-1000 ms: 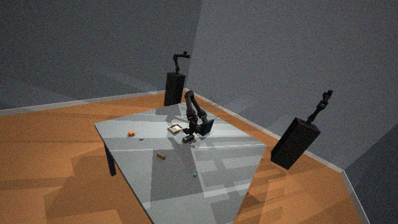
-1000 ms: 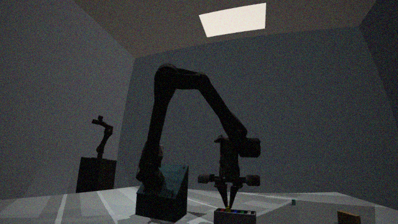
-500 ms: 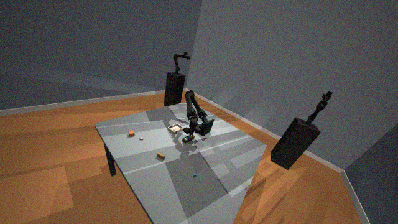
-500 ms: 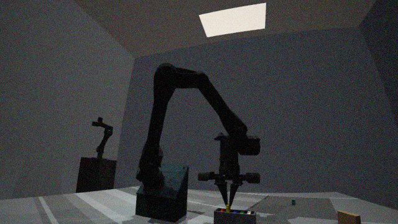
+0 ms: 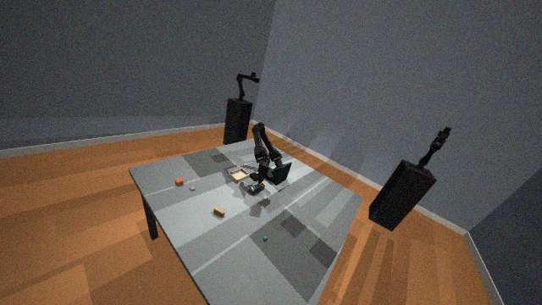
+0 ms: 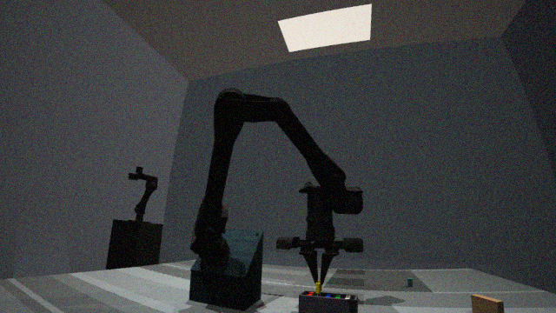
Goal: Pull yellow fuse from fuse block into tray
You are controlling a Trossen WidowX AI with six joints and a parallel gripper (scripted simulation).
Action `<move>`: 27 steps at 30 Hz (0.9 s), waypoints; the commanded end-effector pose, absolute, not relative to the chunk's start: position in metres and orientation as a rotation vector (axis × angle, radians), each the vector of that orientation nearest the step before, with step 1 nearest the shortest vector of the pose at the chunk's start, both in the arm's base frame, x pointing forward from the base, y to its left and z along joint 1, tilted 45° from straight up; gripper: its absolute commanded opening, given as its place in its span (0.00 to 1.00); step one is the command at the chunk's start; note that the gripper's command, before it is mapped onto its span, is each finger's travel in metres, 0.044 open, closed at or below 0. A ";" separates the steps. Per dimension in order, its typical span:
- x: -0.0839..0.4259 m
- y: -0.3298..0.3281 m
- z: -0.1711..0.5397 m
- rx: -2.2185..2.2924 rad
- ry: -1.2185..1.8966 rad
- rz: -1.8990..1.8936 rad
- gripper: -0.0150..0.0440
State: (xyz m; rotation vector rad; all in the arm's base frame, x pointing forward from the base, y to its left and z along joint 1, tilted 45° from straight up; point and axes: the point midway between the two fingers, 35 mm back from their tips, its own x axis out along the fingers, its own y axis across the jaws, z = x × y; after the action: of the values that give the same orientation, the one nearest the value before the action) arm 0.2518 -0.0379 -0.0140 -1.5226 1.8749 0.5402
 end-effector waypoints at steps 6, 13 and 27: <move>0.254 -0.033 -0.010 -1.519 1.868 0.538 0.25; 0.254 -0.031 -0.007 -1.520 1.868 0.538 0.25; 0.256 -0.020 0.004 -1.520 1.868 0.539 0.25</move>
State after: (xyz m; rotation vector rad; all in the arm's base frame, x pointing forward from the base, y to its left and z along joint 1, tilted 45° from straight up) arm 0.2528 -0.0244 -0.0001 -1.5234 1.8793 0.5426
